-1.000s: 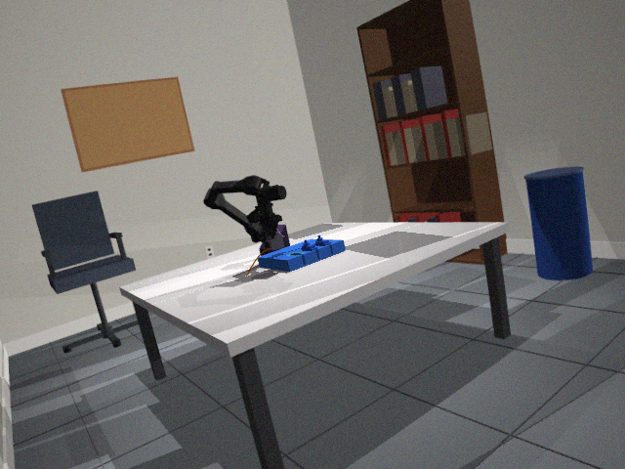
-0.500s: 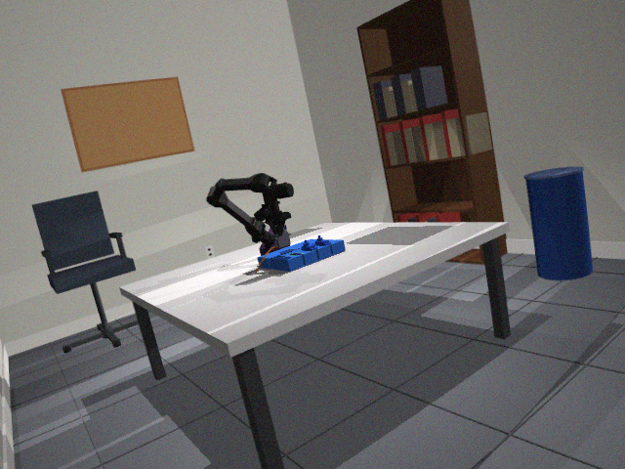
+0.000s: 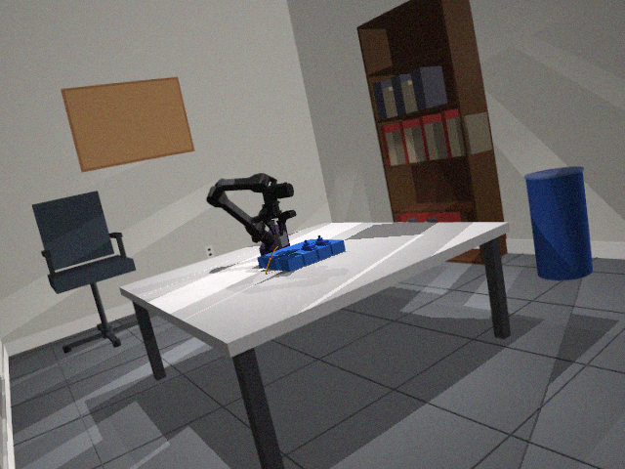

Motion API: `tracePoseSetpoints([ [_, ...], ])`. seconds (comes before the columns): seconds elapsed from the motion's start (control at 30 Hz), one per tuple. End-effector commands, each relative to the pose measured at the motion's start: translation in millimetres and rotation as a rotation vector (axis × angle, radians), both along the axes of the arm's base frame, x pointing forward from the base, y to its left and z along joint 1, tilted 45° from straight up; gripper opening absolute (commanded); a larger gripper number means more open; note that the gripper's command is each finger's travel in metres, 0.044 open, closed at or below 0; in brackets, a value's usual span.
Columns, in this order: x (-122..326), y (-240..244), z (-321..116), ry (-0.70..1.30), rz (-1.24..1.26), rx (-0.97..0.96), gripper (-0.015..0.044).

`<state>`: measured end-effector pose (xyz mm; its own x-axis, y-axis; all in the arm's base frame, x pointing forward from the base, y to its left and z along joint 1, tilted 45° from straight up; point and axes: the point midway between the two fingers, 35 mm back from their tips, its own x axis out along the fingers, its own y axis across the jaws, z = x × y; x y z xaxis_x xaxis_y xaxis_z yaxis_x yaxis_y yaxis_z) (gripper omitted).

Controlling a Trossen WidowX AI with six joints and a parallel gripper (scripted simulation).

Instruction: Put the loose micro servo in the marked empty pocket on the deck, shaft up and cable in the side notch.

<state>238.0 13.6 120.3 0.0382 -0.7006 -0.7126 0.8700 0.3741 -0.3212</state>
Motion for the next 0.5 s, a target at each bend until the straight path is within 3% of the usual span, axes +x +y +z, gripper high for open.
tracePoseSetpoints([
  [0.0, -0.2, 0.4, -0.6, 0.087, 0.087, -0.002, 0.0000],
  [0.47, -0.2, 0.5, -0.6, 0.423, 0.430, -0.020, 0.0000],
])
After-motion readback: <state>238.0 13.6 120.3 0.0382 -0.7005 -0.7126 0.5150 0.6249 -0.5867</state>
